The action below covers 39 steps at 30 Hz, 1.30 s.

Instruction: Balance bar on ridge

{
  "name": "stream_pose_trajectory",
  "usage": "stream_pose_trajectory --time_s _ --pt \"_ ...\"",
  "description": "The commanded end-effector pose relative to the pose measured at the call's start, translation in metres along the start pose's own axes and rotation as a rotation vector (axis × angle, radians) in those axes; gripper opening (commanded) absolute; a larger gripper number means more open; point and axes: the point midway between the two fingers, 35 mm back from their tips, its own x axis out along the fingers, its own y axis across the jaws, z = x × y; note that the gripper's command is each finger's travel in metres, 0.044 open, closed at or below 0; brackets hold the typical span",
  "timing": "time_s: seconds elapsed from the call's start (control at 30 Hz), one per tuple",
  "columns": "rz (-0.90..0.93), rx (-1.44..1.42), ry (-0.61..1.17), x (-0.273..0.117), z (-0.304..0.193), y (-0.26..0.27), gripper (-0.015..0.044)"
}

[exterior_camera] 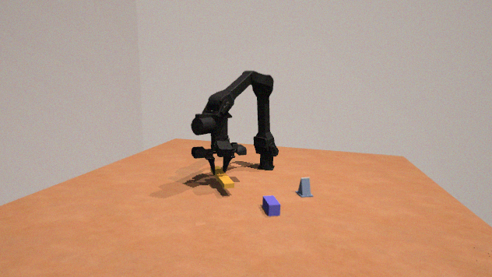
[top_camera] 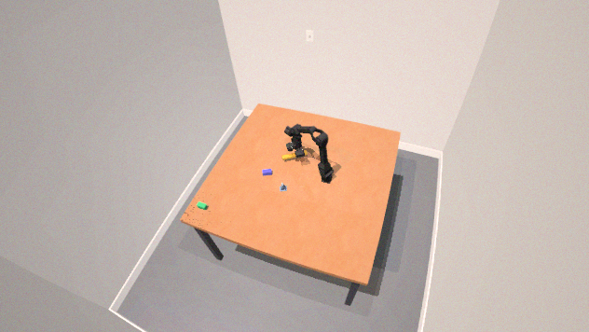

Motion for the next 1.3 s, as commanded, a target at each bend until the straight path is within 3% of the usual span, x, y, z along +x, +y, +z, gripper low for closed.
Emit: stream_pose_trajectory --time_s 0.0,0.83,1.27 --pt "-0.009 -0.002 -0.007 -0.012 0.001 -0.002 0.0000" --pt "-0.008 -0.005 -0.009 -0.076 -0.001 0.003 0.0000" --pt "-0.006 0.009 -0.012 -0.077 0.033 0.027 0.0000"
